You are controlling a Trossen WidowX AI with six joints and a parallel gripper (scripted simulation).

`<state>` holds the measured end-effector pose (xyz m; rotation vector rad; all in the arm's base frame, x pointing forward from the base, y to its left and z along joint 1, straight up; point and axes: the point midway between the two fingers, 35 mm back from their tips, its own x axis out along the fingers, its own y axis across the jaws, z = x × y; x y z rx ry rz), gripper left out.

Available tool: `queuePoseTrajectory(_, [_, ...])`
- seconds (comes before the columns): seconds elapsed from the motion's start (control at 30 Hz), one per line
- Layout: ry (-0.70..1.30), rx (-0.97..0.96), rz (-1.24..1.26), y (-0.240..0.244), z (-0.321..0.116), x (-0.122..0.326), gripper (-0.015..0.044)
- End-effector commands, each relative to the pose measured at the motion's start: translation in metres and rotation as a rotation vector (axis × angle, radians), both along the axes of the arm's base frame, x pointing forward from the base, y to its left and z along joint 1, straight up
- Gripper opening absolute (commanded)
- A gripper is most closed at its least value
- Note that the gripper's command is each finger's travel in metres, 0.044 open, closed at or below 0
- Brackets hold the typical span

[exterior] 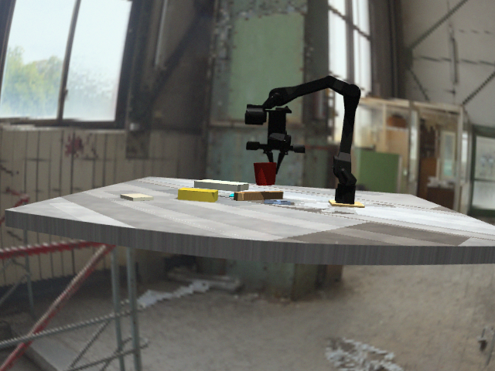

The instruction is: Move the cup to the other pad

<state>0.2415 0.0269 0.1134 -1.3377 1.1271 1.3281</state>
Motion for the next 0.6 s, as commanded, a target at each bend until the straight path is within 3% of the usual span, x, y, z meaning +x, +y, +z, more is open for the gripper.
queuePoseTrajectory(0.0, [-0.012, 0.005, 0.000, -0.005, 0.003, 0.011, 0.0000])
queuePoseTrajectory(0.57, [-0.014, 0.003, 0.000, -0.023, 0.005, 0.043, 0.0000])
